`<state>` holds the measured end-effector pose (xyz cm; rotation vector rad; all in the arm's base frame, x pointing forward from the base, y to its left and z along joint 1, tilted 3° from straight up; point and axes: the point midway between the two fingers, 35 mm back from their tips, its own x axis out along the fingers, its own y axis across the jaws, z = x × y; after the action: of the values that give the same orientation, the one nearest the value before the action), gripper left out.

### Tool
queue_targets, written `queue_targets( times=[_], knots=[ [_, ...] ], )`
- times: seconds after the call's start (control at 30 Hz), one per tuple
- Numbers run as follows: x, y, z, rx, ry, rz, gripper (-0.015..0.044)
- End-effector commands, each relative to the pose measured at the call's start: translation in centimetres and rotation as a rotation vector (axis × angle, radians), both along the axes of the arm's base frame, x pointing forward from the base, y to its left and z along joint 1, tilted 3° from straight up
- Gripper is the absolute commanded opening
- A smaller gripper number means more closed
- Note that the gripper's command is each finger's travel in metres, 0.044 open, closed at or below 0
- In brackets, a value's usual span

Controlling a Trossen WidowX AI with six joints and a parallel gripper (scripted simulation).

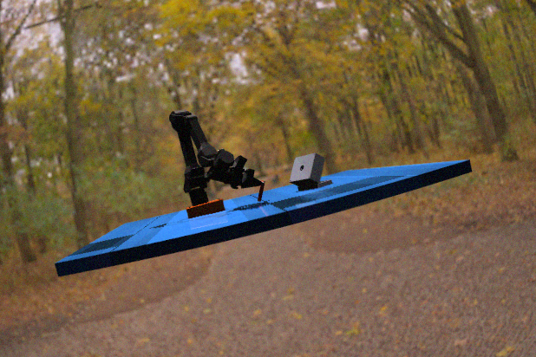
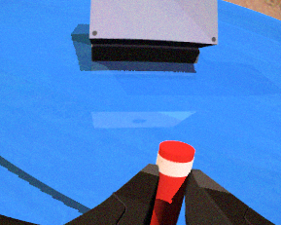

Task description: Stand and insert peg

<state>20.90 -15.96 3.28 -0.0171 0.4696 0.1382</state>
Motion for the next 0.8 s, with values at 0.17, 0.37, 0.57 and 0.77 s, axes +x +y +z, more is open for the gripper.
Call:
queue_targets(
  times=[0.17, 0.37, 0.57, 0.77],
  knots=[
    [-0.7, 0.1, -0.3, 0.019, -0.074, 0.000, 0.0051],
    [-1.1, 0.0, -0.3, 0.026, -0.125, -0.001, 0.0051],
    [-1.5, 0.0, -0.4, 0.033, -0.176, -0.003, 0.0051],
    [-1.9, 0.0, -0.5, 0.041, -0.227, -0.005, 0.0051]
  ],
)
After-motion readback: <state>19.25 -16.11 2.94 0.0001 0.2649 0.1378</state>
